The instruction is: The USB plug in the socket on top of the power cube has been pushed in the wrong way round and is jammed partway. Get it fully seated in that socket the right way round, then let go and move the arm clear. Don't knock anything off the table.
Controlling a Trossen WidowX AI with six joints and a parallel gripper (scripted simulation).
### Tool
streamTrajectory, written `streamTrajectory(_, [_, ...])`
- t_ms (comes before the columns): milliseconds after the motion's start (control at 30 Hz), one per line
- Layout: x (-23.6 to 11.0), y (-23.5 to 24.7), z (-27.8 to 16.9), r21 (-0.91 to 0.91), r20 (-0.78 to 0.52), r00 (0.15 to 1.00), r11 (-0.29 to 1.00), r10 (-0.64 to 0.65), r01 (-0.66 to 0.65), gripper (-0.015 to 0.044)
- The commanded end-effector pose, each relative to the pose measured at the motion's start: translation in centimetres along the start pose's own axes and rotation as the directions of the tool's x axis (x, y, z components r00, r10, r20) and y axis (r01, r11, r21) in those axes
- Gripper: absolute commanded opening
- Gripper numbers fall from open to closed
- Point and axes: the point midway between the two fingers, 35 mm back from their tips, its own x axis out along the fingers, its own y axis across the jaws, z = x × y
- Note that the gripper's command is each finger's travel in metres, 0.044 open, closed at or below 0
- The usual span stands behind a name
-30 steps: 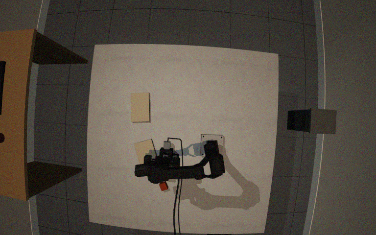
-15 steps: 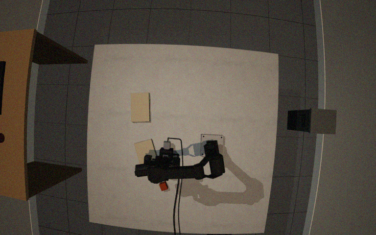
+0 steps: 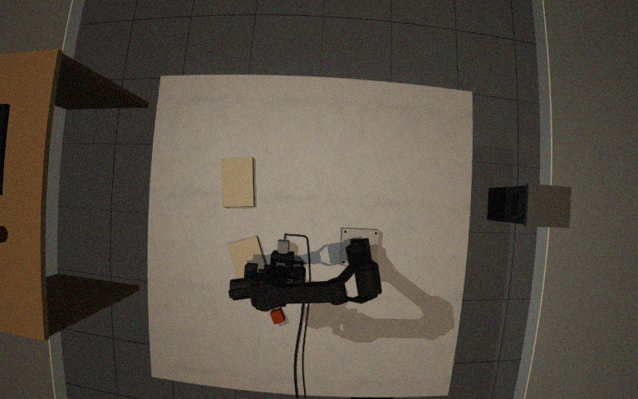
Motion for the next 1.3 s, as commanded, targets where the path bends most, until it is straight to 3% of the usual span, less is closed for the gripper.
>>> streamTrajectory(0, [0.09,-0.03,0.06,0.006,0.004,1.000,1.000,-0.001,0.001,0.0000])
streamTrajectory(1267, [0.54,-0.03,0.04,0.006,0.004,1.000,1.000,-0.001,0.001,0.0000])
